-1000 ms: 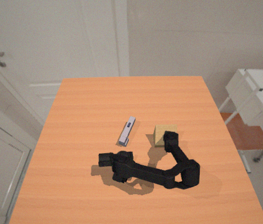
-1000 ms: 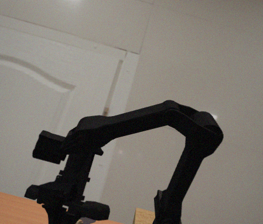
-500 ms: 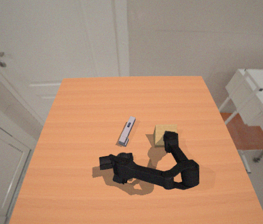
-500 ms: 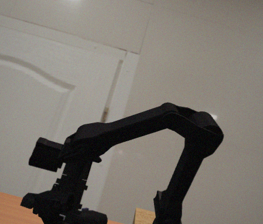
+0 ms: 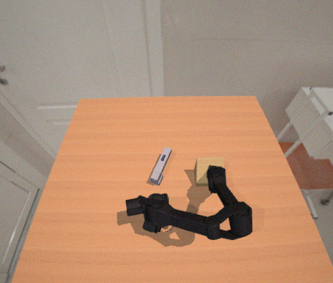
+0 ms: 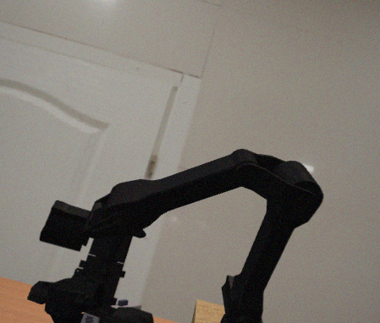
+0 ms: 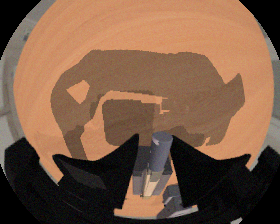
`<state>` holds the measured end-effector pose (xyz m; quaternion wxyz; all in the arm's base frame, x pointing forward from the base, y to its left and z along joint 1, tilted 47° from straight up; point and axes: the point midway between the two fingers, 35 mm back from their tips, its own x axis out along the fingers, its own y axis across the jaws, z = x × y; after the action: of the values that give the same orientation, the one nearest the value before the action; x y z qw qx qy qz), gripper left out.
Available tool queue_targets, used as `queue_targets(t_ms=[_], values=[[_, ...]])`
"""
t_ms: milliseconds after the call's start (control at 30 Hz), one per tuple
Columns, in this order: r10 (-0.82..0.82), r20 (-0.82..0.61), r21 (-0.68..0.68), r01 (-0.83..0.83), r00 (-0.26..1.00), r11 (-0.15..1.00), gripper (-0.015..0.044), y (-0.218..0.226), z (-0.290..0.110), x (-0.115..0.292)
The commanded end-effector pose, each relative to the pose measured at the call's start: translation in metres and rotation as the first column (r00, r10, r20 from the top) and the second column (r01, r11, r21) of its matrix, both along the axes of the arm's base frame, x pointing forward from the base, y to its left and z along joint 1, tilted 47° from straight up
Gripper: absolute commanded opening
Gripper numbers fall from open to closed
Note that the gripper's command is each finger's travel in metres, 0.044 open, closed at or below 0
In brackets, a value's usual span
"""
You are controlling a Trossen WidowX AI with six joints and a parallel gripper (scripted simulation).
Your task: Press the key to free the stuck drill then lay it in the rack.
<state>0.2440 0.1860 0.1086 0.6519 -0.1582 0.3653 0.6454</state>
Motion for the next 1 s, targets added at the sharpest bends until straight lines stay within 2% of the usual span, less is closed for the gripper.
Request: queue_targets(t_ms=[0,233,767,833,967], values=[[0.002,-0.002,-0.001,-0.002,1.0,1.0,0.0263,0.0,0.0,-0.001],[0.002,-0.002,-0.002,-0.002,1.0,1.0,0.044,-0.002,0.002,0.0],[0.002,-0.008,-0.01,-0.002,1.0,1.0,0.044,-0.057,0.053,0.008],[-0.005,-0.003,-0.012,0.005,1.0,1.0,0.044,-0.053,0.048,0.007],[-0.067,0.163,0.001,0.068,0.984,0.998,0.044,-0.059,0.067,0.033]])
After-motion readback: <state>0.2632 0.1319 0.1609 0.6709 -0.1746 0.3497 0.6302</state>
